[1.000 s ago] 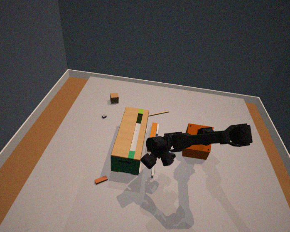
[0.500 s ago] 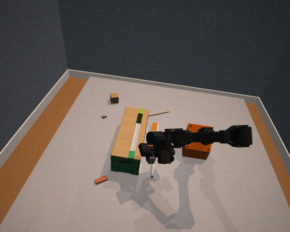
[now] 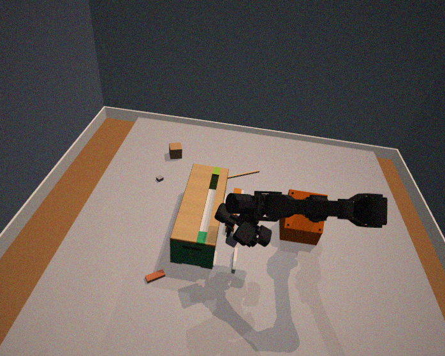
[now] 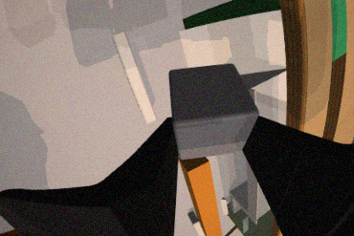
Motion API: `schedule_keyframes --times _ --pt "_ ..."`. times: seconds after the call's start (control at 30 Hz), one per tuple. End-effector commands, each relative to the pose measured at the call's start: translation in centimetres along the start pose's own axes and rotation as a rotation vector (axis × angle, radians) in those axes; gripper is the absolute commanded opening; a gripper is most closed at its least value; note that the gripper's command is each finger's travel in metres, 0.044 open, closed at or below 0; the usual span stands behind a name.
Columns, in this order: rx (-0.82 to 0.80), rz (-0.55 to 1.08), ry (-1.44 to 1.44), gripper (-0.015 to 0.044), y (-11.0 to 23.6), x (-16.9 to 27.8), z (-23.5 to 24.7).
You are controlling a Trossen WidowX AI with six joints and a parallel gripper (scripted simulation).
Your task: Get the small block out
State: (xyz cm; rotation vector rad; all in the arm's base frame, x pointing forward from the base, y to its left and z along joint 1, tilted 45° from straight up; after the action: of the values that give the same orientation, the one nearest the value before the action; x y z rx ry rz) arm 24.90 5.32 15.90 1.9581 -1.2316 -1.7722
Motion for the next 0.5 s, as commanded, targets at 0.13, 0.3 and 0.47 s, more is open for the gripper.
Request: schedule_keyframes --times 0.13,0.3,0.47 --pt "-0.011 -0.011 -0.34 0.0 0.7 0.7 0.1" --pt "-0.019 -0.015 -0.548 0.0 1.1 1.1 0.1" --pt "-0.028 -0.02 -0.757 0.0 1.5 1.4 0.2"
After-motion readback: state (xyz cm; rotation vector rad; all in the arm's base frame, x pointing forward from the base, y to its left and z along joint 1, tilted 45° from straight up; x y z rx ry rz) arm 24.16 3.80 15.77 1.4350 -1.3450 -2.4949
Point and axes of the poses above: the point midway between the two fingers, 35 mm back from their tips, its own y axis back along the fingers, its own z axis across the jaws, x = y × z, the point moved 6 cm from there along y, back along the fingers, and after that the axes turned 9 degrees about y, right-handed, at the moved point
